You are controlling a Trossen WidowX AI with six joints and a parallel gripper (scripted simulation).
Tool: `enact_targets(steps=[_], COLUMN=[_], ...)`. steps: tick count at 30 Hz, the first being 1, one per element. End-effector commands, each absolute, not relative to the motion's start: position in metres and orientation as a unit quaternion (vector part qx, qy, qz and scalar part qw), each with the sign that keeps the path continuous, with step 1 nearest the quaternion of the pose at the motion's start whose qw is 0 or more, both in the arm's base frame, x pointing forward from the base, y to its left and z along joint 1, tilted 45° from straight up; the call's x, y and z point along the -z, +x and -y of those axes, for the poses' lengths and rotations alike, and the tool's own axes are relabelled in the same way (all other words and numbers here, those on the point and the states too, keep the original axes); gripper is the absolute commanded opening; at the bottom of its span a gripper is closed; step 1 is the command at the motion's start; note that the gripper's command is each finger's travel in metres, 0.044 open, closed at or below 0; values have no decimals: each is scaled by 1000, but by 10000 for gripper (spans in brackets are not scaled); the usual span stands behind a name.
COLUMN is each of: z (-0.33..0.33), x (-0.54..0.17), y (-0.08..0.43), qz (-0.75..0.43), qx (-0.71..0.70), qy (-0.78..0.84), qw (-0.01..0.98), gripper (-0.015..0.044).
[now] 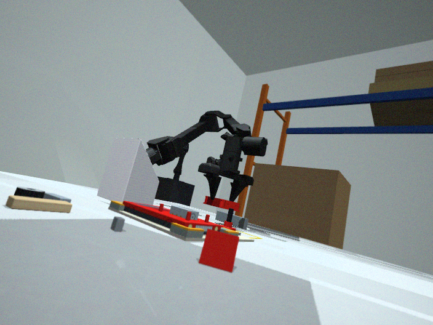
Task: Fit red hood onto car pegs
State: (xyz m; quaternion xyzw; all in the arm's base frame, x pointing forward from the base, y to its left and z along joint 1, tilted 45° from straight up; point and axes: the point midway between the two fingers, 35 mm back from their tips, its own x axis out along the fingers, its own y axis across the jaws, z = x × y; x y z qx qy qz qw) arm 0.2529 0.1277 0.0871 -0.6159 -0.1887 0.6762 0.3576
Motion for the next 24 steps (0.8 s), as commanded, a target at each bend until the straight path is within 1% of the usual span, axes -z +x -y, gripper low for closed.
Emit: enact_targets(steps=[1,8,15,24], z=[-139,-162,-165,-164], x=[-72,-52,-50,-52], y=[253,250,249,249], qz=[184,186,186,191], qx=[-679,-678,-678,-679], qy=[-613,-612,-612,-612], qw=[359,362,362,359], gripper=[0,0,0,236])
